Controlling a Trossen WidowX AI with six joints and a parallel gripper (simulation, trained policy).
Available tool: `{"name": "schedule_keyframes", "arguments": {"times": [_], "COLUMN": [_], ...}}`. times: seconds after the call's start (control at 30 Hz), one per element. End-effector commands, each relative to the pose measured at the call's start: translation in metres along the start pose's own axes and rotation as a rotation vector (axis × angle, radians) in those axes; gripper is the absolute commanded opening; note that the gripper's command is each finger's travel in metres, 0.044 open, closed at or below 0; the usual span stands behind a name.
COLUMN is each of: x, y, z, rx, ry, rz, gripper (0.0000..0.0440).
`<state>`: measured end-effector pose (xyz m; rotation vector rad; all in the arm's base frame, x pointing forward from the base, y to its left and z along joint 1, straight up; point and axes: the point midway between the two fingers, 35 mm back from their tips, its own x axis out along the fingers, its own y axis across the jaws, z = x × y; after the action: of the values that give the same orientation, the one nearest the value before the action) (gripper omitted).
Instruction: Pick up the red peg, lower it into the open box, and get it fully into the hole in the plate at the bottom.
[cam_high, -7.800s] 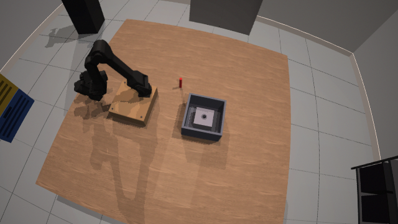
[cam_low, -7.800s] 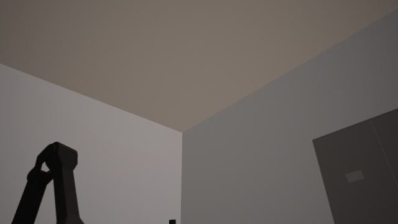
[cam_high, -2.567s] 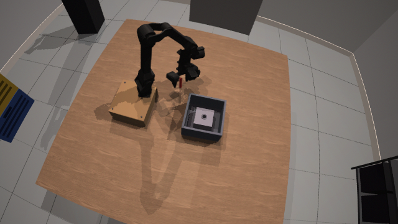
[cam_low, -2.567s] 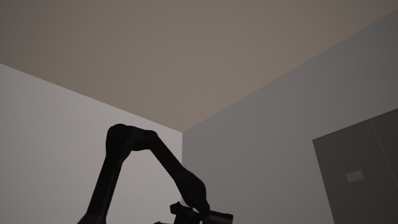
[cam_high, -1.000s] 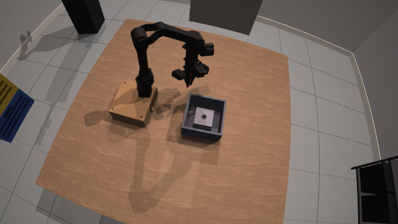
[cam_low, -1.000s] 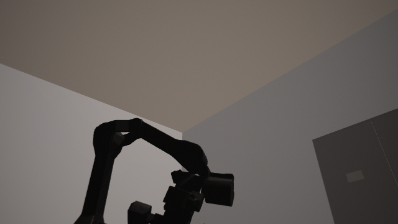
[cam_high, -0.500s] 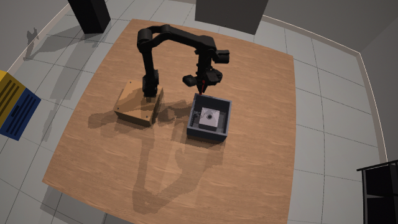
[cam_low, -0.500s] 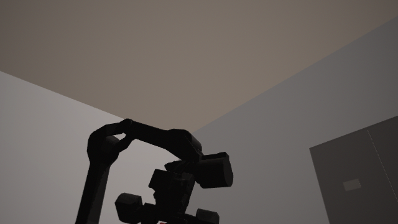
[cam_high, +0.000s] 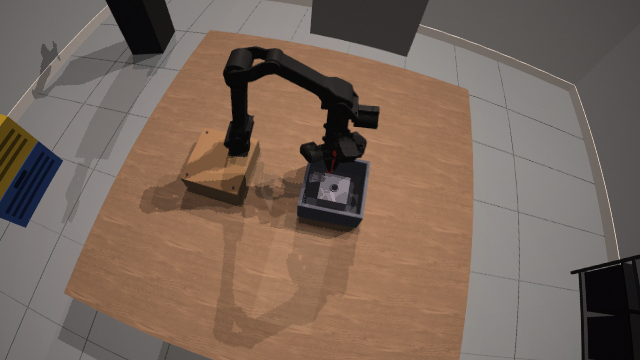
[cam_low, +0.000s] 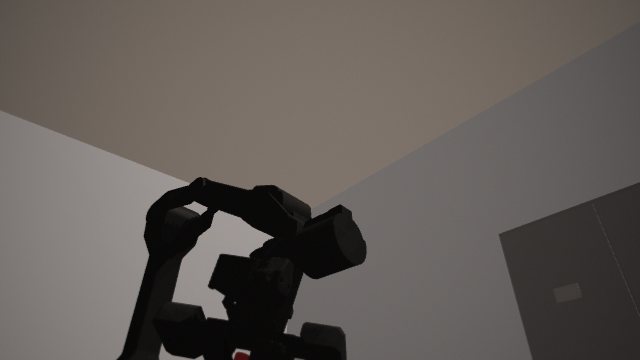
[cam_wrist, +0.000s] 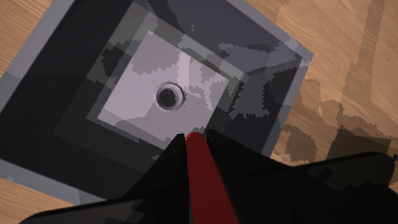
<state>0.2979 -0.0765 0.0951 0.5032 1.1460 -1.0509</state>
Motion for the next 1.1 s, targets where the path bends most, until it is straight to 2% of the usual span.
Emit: {"name": "schedule_keyframes", "arguments": {"times": [0.0,0.33,0.4,0.6,0.67,1.0,1.07], "x": [0.01,0.043,0.05,0.069,0.072,0.065,0.061], "y": [0.003,0.011,0.011,0.014,0.016,0.042,0.049], "z": [0.013,0.027,0.025,0.02,0.024,0.052,0.059], "rx": [-0.007,-0.071,-0.092,-0.139,-0.151,-0.168,-0.173], "ry": [0.011,0.053,0.071,0.124,0.129,0.148,0.152], "rz": [0.02,0.07,0.075,0.086,0.095,0.177,0.2], "gripper": [0.0,0.0001,0.0019,0.0158,0.0177,0.0439,0.044]}}
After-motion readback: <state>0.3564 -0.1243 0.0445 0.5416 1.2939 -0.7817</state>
